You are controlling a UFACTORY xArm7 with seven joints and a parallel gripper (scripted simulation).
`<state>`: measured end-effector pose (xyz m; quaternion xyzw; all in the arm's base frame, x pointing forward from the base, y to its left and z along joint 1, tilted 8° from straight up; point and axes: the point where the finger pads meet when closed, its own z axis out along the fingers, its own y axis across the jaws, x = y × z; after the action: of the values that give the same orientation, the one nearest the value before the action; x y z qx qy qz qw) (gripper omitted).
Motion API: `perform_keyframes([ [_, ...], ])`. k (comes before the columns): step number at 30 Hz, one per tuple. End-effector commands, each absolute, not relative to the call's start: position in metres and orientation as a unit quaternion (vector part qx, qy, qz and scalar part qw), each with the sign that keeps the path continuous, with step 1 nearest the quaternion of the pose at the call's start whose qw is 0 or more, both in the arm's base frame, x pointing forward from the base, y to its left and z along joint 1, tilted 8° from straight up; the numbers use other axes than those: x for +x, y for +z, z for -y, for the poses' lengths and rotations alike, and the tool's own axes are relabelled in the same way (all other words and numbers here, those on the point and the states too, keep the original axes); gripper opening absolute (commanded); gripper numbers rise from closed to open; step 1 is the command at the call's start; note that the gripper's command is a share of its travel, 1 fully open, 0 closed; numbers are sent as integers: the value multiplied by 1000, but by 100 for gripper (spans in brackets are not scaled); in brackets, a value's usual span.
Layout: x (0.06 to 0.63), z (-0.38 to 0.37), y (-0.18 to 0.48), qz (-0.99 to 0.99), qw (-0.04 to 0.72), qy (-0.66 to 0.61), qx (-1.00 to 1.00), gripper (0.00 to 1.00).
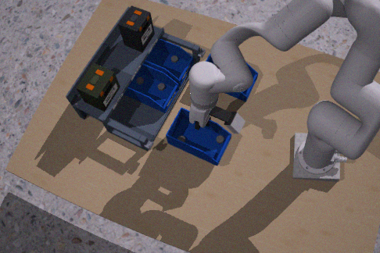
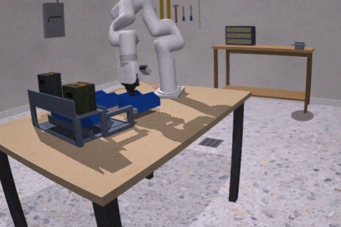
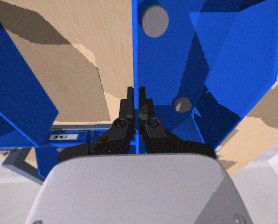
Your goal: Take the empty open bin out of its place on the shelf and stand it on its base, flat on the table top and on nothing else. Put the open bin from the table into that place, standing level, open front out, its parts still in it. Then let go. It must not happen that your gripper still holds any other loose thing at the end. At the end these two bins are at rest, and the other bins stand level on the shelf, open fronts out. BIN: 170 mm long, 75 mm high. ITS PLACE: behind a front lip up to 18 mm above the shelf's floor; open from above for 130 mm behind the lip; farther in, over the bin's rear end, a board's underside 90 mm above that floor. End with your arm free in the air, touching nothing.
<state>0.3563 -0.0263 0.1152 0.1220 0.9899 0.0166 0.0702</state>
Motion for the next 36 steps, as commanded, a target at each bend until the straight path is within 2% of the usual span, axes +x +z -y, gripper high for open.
perform_keyframes([
  [1,364,8,115,-990,71,15,124,0],
  [16,364,7,115,-990,71,15,124,0],
  [24,394,14,119,-990,71,15,124,0],
  [36,402,16,120,-990,71,15,124,0],
])
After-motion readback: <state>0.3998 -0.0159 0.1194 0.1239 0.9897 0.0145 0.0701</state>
